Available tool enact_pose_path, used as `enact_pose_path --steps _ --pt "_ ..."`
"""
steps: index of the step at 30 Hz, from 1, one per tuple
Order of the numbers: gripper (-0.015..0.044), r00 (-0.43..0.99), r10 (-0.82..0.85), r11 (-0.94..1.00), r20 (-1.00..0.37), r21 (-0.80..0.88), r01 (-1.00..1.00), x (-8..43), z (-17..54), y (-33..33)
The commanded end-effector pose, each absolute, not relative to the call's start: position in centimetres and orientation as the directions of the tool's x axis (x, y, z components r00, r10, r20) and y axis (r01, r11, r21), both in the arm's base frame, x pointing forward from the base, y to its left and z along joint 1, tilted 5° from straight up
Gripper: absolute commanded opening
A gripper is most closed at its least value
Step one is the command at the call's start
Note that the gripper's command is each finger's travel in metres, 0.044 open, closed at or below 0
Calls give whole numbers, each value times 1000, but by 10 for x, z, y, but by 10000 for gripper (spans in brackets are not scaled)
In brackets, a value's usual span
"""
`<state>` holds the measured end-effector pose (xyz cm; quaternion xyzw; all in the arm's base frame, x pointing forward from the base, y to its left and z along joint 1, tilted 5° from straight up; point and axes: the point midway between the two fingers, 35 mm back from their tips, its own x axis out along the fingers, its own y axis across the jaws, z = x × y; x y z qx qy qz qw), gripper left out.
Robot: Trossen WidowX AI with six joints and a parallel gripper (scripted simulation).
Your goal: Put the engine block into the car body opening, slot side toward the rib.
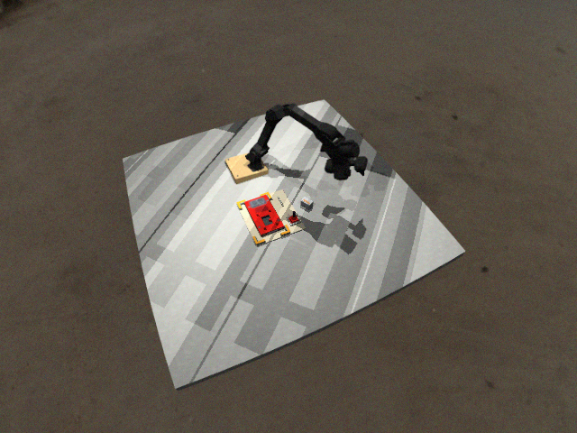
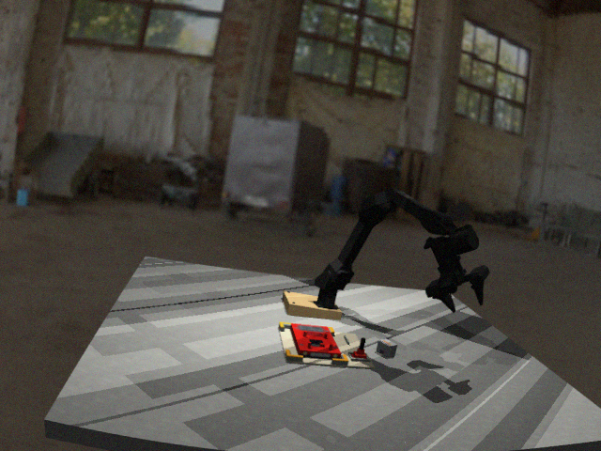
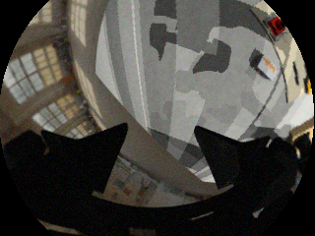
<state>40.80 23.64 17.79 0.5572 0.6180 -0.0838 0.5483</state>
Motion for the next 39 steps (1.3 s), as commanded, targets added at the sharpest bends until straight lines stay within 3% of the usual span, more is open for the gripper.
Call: enact_pose_path --steps 1,18,39 --pt "440 210 518 371 -830 438 819 401 162 211" --pt "440 -5 86 325 -996 23 945 334 106 80" --pt "440 -17 71 323 -997 7 946 331 53 80"
